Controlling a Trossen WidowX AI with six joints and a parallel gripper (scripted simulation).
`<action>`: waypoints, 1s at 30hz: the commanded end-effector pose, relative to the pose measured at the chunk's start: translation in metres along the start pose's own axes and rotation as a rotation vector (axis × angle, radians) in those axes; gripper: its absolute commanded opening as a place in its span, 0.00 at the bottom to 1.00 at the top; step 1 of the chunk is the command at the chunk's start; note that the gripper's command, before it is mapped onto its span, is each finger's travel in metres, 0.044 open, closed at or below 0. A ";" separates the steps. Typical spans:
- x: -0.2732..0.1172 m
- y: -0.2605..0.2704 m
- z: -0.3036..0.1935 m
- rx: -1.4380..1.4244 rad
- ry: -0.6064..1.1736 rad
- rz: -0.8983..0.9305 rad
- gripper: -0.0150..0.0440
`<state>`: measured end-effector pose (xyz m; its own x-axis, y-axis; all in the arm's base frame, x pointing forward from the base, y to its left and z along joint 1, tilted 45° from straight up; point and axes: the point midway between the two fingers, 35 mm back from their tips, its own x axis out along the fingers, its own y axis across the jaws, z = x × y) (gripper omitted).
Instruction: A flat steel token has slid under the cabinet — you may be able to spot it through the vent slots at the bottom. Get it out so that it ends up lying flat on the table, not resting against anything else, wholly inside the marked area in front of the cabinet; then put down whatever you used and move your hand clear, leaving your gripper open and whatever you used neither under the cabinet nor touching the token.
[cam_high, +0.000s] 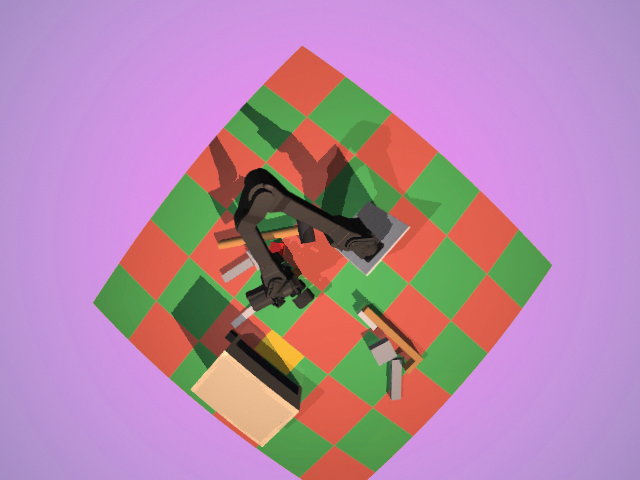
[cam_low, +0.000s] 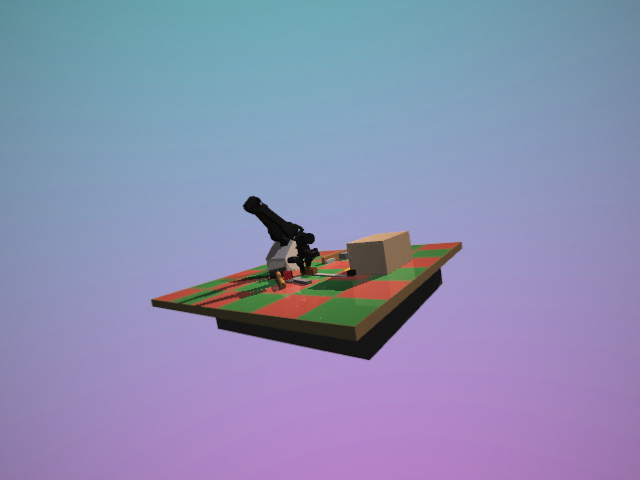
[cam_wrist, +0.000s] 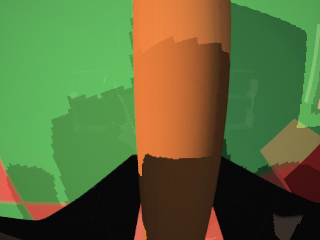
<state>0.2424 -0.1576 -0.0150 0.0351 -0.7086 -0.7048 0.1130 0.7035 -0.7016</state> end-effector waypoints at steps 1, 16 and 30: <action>-0.001 0.001 0.001 0.039 -0.007 0.002 0.25; -0.001 0.000 0.001 0.159 -0.006 0.003 0.25; -0.001 0.000 0.001 0.272 -0.006 0.003 0.25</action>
<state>0.2420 -0.1580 -0.0141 0.0349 -0.7089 -0.7045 0.3465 0.6697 -0.6568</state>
